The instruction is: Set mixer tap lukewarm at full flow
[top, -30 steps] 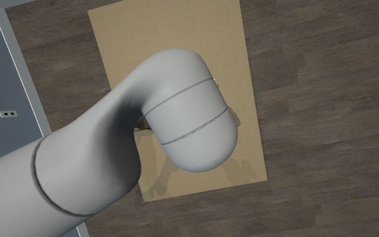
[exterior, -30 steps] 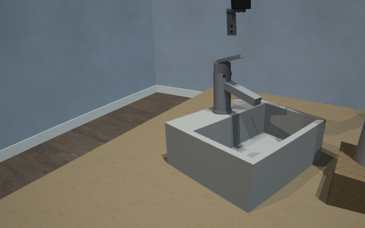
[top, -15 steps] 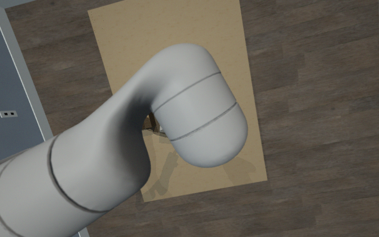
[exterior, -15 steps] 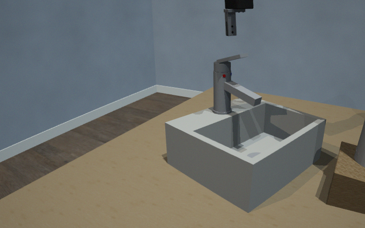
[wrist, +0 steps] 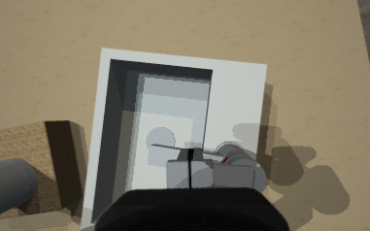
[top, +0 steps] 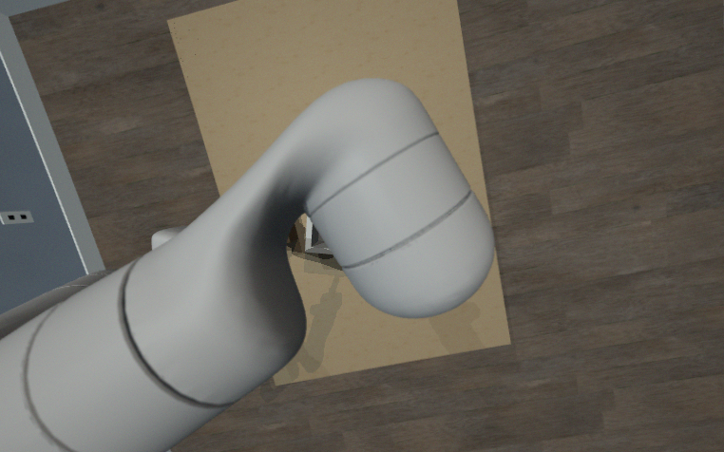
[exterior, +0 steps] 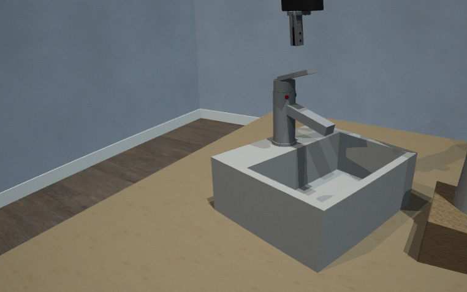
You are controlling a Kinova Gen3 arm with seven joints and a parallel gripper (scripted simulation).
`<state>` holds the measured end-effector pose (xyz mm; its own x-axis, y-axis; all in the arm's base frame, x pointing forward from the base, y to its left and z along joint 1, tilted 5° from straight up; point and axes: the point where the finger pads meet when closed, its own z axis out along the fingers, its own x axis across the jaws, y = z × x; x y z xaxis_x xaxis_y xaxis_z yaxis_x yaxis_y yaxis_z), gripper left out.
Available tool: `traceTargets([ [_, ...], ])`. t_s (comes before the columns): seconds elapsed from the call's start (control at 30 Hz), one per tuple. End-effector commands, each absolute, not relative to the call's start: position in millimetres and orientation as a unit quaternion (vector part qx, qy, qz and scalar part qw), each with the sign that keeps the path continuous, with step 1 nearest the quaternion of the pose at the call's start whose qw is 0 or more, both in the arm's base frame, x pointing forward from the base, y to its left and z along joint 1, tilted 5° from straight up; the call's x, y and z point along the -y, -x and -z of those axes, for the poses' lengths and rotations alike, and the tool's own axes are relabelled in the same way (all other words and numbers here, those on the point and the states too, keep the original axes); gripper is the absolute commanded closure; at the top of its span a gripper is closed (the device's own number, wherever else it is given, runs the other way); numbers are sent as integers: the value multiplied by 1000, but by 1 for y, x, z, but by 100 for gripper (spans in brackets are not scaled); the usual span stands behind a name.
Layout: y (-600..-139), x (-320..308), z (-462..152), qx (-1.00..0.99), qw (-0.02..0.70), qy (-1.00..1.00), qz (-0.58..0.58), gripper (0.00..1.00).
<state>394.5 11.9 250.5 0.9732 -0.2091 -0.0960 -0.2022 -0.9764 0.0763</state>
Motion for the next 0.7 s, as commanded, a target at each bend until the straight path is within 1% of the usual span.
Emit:
traceTargets([
  [0.0,-395,-10,-250,67,28,-996,54,100],
  [0.1,-394,-10,-251,48,27,-997,54,100],
  [0.6,-390,-4,-255,-225,9,-973,55,100],
  [0.67,-390,-4,-255,-225,9,-973,55,100],
])
